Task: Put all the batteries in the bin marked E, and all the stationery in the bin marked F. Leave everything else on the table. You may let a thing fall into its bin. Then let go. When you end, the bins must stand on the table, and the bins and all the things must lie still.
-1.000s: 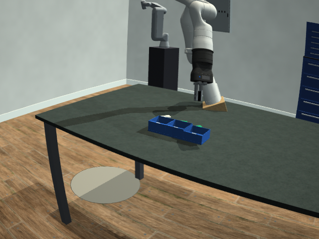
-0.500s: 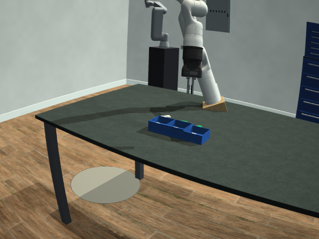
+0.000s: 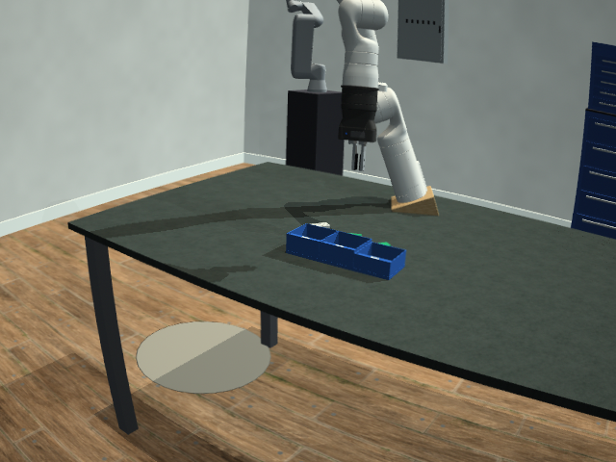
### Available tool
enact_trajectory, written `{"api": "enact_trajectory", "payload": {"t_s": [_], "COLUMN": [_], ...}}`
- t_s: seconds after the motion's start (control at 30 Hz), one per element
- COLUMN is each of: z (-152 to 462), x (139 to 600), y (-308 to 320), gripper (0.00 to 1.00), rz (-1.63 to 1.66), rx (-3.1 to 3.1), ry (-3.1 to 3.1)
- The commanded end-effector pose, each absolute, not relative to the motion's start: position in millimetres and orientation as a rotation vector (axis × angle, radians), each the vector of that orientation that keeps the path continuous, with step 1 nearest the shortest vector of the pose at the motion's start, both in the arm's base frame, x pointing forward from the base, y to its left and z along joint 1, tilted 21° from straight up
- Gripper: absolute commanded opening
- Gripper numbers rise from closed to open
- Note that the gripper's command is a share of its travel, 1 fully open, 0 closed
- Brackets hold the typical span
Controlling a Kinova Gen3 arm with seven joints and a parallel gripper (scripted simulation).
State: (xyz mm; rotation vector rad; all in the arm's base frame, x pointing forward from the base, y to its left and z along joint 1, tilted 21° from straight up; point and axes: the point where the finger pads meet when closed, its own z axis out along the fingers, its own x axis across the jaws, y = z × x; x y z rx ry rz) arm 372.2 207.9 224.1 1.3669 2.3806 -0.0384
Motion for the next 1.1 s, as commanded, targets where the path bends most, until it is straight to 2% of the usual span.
{"api": "enact_trajectory", "payload": {"t_s": [0.0,0.43,0.93,1.07], "z": [230.2,236.2,235.6,216.3], "x": [351.2,300.8,302.2,329.8], "y": [189.0,134.0,137.3,128.7], "gripper": [0.31,0.31,0.31,0.31], "rz": [-0.055,-0.117,-0.109,-0.055], "rx": [1.493,1.754,1.747,1.967], "ry": [2.32,2.145,2.155,1.955]}}
